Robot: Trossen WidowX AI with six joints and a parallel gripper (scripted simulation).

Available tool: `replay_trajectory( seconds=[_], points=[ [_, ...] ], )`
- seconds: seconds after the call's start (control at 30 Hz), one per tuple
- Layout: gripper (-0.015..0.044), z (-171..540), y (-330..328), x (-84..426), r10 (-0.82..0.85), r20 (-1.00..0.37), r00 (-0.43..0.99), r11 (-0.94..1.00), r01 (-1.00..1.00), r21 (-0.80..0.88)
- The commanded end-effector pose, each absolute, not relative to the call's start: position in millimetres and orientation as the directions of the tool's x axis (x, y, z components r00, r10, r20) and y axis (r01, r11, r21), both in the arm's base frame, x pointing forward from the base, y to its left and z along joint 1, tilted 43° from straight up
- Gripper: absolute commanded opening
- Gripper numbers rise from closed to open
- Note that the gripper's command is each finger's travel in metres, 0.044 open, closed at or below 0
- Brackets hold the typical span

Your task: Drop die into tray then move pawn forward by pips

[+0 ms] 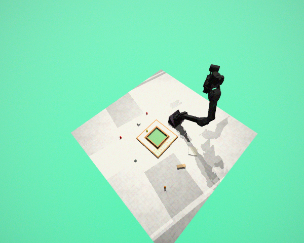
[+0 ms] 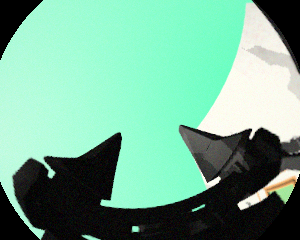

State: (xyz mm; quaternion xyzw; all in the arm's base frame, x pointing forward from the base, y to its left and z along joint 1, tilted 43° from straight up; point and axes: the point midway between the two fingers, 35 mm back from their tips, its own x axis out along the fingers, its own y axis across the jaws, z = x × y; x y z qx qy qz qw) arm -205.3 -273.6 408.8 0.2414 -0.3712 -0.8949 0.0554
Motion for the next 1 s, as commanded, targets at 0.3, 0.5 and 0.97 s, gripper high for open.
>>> replay_trajectory(
  seconds=[0.3,0.5,0.97],
  points=[
    [0.0275,341.6,-358.7,-147.8,-0.434,-0.566,-0.701,-0.887,0.222,0.406],
    [0.0275,281.1,-410.2,-83.4,-0.486,-0.695,-0.530,-0.833,0.521,0.185],
    [0.0275,154.4,-439.2,72.8,-0.367,-0.913,-0.180,-0.231,0.968,-0.098]
  ],
)
